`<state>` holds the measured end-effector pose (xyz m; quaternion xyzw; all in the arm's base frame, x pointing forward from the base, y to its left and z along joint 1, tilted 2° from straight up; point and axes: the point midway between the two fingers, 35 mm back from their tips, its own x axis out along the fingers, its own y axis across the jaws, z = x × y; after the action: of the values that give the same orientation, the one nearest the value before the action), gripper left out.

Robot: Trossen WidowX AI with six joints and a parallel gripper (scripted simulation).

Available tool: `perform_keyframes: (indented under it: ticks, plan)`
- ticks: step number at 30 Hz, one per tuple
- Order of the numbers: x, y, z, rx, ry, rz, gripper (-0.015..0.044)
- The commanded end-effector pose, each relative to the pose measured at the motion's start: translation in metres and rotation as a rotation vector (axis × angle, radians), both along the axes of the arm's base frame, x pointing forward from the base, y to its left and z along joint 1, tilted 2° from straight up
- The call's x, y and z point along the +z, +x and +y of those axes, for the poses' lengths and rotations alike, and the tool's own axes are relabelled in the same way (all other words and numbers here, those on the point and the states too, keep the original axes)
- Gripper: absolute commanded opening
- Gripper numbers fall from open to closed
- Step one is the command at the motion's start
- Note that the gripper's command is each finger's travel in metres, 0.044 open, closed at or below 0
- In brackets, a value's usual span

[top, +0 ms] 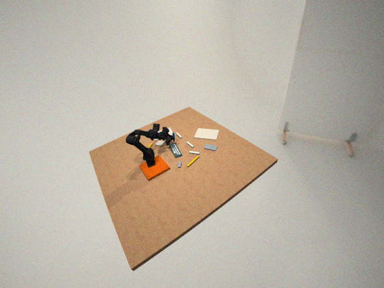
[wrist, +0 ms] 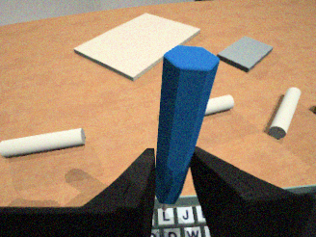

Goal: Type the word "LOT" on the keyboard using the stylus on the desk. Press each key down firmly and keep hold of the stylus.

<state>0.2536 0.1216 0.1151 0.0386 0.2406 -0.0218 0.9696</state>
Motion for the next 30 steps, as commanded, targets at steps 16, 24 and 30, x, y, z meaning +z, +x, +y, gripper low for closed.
perform_keyframes:
  ticks: [16, 24, 30]
  plan:
    - [-0.0204, 0.003, -0.0016, 0.005, -0.009, 0.006, 0.0081]
    - [-0.0216, 0.0031, -0.0015, 0.005, -0.009, 0.006, 0.0081]
    - [-0.0237, 0.0031, -0.0014, 0.005, -0.009, 0.006, 0.0081]
